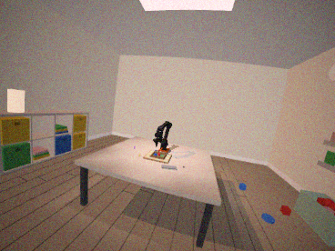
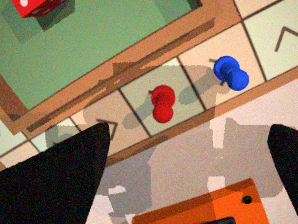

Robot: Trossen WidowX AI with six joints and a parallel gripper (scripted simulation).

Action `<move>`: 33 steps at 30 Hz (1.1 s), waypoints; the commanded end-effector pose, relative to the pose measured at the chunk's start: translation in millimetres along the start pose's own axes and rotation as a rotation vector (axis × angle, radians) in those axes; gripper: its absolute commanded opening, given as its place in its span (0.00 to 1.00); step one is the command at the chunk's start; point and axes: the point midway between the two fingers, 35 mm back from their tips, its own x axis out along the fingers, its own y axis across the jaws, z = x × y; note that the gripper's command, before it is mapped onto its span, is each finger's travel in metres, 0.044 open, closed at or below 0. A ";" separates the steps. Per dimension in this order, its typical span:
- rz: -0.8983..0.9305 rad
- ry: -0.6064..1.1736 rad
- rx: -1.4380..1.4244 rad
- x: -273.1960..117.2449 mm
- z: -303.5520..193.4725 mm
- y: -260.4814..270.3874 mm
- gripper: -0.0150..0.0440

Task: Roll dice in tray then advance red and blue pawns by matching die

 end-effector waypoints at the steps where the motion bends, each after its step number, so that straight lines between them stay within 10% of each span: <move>1: 0.000 0.000 0.233 -5.7 13.5 -23.8 0.69; 33: 0.000 -0.001 0.277 22.3 16.1 -29.2 0.59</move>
